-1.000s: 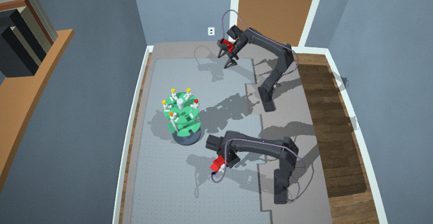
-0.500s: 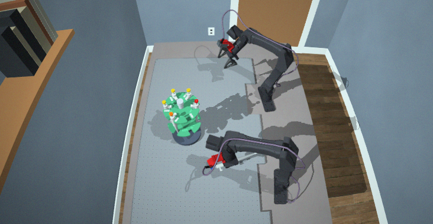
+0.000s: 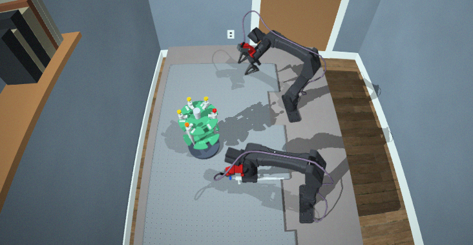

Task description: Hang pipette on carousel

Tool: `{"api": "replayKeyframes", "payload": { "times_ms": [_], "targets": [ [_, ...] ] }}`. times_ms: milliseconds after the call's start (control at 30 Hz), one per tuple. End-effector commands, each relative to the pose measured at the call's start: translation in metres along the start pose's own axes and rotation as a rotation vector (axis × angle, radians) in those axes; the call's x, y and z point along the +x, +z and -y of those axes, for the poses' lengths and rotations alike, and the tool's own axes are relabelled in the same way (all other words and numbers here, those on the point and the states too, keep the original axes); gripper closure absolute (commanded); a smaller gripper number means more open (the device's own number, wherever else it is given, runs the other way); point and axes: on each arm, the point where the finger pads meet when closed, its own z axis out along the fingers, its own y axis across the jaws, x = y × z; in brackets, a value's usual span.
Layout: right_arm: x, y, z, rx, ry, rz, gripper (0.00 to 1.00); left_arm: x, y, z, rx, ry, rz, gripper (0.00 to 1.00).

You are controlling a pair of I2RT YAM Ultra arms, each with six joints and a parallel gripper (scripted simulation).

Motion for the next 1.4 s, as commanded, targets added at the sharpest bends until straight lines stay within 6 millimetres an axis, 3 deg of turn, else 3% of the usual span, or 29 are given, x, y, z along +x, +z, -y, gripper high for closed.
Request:
{"api": "replayKeyframes", "payload": {
  "times_ms": [0, 133, 533, 633, 700, 1367],
  "targets": [
    [-0.011, -0.006, 0.004, 0.015, -0.022, 0.037, 0.00, -0.005, -0.022, 0.000, 0.011, 0.168, 0.057, 0.88],
    [-0.011, -0.006, 0.004, 0.015, -0.022, 0.037, 0.00, -0.005, -0.022, -0.001, 0.011, 0.191, 0.057, 0.88],
    [-0.011, -0.006, 0.004, 0.015, -0.022, 0.037, 0.00, -0.004, -0.022, 0.000, 0.004, 0.544, 0.058, 0.88],
    [-0.011, -0.006, 0.004, 0.015, -0.022, 0.037, 0.00, -0.004, -0.022, 0.000, 0.004, 0.544, 0.058, 0.88],
    [-0.011, -0.006, 0.004, 0.015, -0.022, 0.037, 0.00, -0.010, -0.011, 0.008, 0.003, 0.558, 0.022, 0.88],
    [-0.011, -0.006, 0.004, 0.015, -0.022, 0.037, 0.00, -0.060, -0.012, 0.039, 0.003, 0.544, 0.023, 0.88]
  ]
}}
